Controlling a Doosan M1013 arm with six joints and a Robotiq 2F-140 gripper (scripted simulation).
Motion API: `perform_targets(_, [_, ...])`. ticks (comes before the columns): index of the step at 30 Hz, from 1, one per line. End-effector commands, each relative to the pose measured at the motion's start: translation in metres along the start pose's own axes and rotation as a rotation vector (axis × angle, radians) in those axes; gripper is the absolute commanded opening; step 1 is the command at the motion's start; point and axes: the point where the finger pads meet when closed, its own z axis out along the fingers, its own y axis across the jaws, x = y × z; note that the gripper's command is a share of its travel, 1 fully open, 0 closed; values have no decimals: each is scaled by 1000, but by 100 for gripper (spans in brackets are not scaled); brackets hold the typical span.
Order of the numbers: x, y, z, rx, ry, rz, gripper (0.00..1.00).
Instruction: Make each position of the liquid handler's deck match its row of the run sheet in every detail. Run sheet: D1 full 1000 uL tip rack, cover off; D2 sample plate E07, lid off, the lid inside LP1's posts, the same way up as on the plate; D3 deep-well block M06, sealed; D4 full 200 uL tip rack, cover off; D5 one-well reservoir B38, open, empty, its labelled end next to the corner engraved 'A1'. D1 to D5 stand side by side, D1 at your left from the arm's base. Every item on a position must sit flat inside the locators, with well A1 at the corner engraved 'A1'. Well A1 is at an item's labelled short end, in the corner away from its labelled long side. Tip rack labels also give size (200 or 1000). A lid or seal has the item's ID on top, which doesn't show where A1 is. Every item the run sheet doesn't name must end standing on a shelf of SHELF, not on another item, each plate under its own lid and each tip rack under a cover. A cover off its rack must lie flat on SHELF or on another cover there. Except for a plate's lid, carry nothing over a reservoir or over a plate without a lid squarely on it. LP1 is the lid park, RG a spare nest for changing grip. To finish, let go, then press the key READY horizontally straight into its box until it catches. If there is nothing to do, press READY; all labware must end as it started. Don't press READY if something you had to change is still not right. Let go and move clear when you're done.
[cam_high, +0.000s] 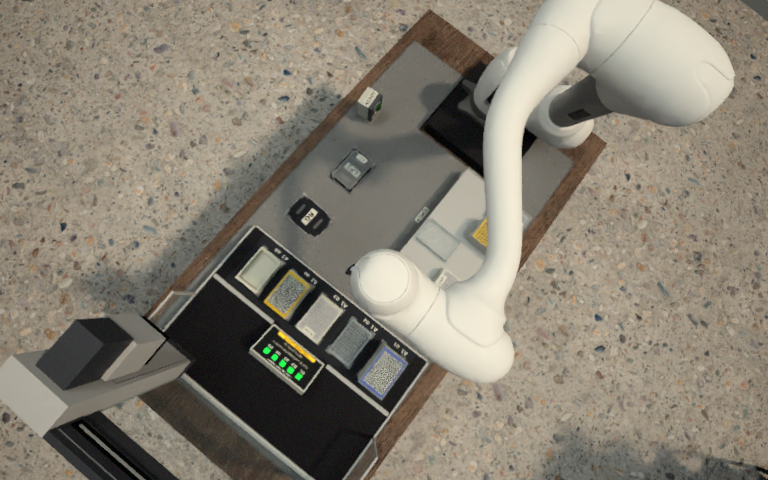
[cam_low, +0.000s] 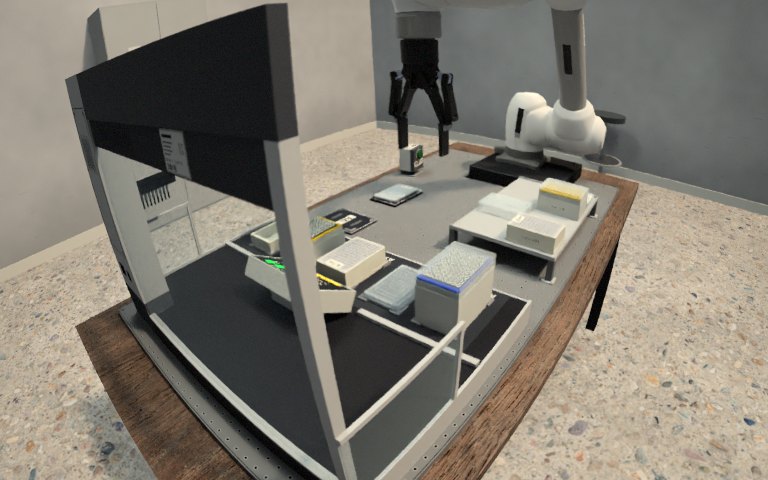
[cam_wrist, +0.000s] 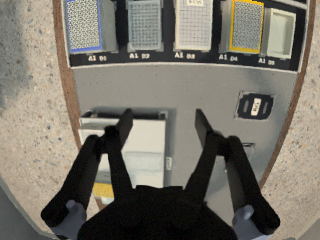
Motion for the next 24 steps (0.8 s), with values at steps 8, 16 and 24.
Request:
perform_targets(8, [1, -40, -1, 1, 2, 0, 67])
perform_targets(16, [1, -70, -1, 1, 2, 0, 67])
perform_targets(24, [2, -103, -1, 1, 2, 3, 67])
